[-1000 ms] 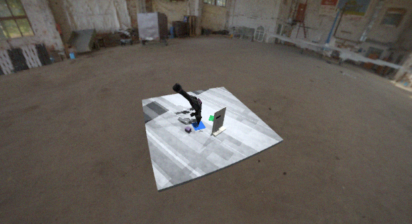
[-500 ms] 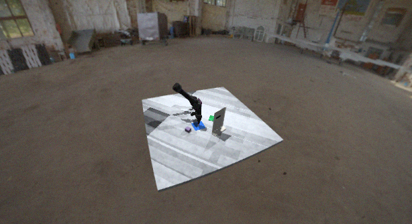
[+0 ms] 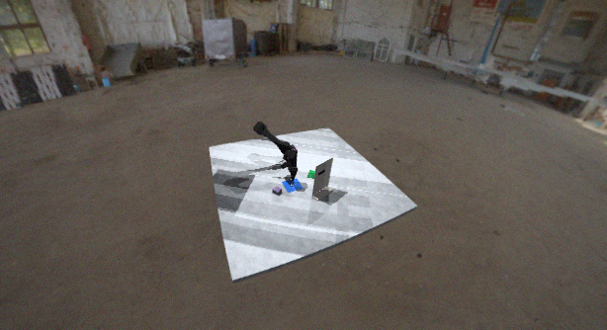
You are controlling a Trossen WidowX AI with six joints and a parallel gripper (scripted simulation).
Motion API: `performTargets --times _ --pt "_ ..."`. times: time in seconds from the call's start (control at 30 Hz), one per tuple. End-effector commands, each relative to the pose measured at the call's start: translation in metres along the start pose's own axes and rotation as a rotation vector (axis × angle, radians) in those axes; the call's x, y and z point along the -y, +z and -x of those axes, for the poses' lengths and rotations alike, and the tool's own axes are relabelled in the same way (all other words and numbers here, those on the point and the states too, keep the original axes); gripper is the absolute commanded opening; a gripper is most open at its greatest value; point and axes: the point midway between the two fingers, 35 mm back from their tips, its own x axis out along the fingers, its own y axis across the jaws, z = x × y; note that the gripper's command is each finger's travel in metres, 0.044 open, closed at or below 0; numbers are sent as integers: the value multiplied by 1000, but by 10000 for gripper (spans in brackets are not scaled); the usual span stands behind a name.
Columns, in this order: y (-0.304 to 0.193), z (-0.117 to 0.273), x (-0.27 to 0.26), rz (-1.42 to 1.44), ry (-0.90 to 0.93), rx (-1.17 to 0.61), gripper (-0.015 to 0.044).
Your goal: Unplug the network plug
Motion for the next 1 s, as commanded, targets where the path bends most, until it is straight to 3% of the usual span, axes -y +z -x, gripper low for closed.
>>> performTargets --times 0.0,0.97 --pt "1 5 -1 -8 2 5 156" --pt "-5 28 -19 -12 -12 -6 156"
